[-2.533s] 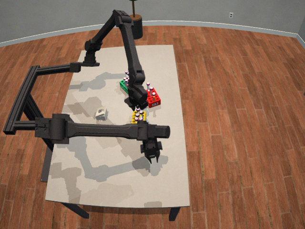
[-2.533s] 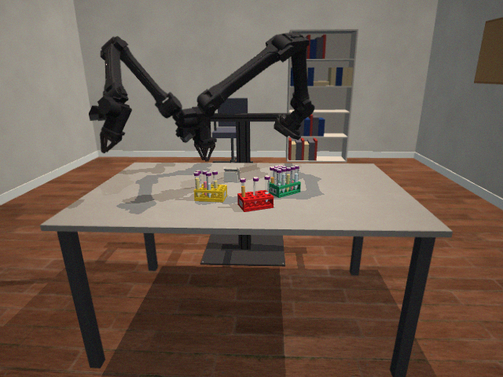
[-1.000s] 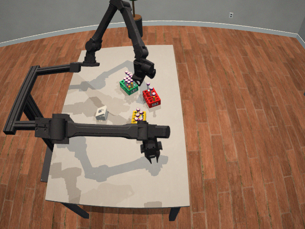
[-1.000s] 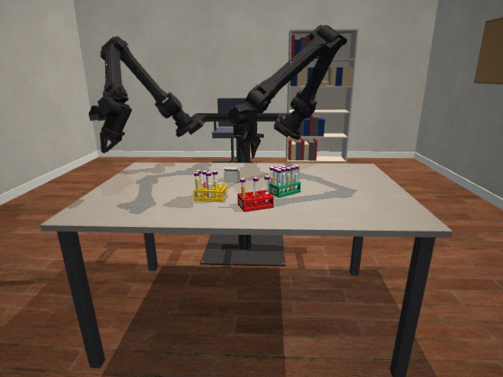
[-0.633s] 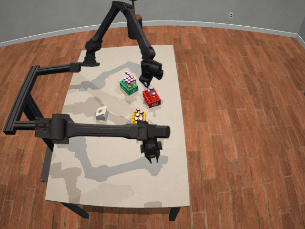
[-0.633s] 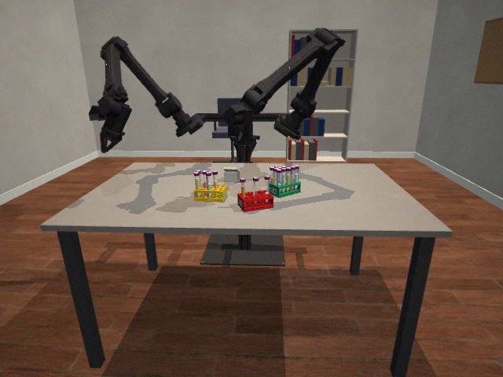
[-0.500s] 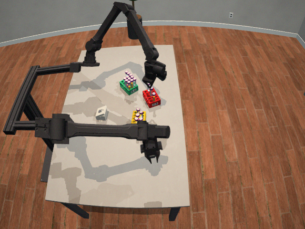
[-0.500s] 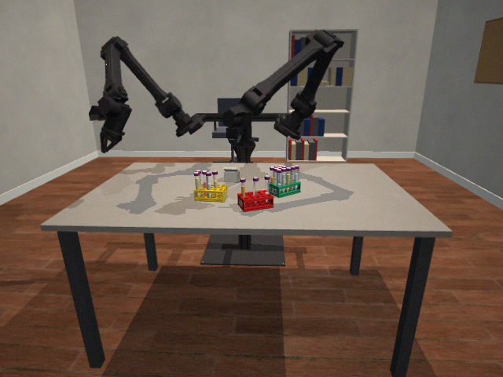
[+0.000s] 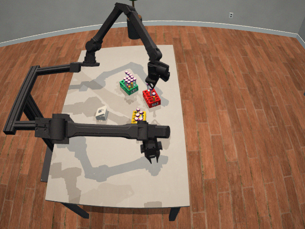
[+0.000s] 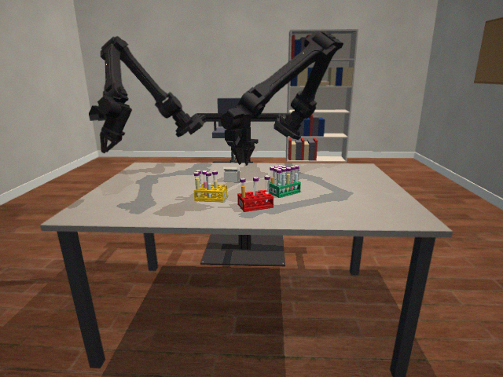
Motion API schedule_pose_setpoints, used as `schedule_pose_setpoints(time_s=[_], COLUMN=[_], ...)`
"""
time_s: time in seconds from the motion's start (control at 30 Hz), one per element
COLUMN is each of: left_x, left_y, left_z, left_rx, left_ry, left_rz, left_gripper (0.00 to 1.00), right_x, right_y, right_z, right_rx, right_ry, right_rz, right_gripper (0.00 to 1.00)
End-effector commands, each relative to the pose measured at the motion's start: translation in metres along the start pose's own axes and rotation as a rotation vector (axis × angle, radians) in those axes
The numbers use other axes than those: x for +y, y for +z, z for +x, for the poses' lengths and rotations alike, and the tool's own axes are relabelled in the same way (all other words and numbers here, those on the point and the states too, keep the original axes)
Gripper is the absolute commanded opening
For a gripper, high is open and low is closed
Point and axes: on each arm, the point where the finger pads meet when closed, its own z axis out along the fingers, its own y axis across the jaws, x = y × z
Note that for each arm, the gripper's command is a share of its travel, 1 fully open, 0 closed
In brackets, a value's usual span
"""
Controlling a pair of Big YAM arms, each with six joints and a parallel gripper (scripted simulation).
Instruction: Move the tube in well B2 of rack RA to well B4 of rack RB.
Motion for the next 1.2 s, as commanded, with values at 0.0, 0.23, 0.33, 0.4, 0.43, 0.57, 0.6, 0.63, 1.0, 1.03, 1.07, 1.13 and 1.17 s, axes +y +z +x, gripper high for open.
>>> schedule_pose_setpoints(time_s=[0.0,0.23,0.33,0.4,0.43,0.57,0.6,0.63,1.0,1.03,1.07,1.13,1.17], left_x=[-0.016,-0.007,-0.002,-0.002,-0.002,-0.002,-0.002,-0.001,-0.002,-0.002,-0.001,-0.001,-0.001], left_y=[0.003,0.010,0.019,0.024,0.026,0.036,0.038,0.040,0.056,0.057,0.058,0.062,0.064], left_z=[0.010,0.010,0.007,0.007,0.008,0.008,0.008,0.007,0.009,0.009,0.007,0.009,0.010], left_rx=[0.019,0.031,0.021,0.021,0.021,0.021,0.020,0.019,0.021,0.021,0.018,0.021,0.022], left_ry=[0.053,0.030,0.014,0.014,0.014,0.014,0.014,0.013,0.015,0.015,0.012,0.015,0.015], left_rz=[-0.008,-0.004,-0.002,-0.002,-0.003,-0.003,-0.003,-0.003,-0.003,-0.003,-0.002,-0.003,-0.003], left_gripper=[0.30,0.30,0.30,0.30,0.30,0.30,0.30,0.30,0.30,0.30,0.30,0.30,0.30], right_x=[0.009,0.009,0.009,0.009,0.009,0.009,0.009,0.009,0.009,0.009,0.009,0.009,0.009], right_y=[-0.005,-0.005,-0.005,-0.005,-0.005,-0.005,-0.005,-0.005,-0.005,-0.005,-0.005,-0.005,-0.005], right_z=[-0.009,-0.009,-0.009,-0.009,-0.009,-0.009,-0.009,-0.009,-0.009,-0.009,-0.009,-0.009,-0.009], right_rx=[-0.006,-0.006,-0.006,-0.006,-0.006,-0.006,-0.006,-0.006,-0.006,-0.006,-0.006,-0.006,-0.006], right_ry=[0.024,0.024,0.024,0.024,0.024,0.024,0.024,0.024,0.024,0.024,0.024,0.024,0.024], right_rz=[-0.015,-0.015,-0.015,-0.015,-0.015,-0.015,-0.015,-0.015,-0.015,-0.015,-0.015,-0.015,-0.015], right_gripper=[0.30,0.30,0.30,0.30,0.30,0.30,0.30,0.30,0.30,0.30,0.30,0.30,0.30])
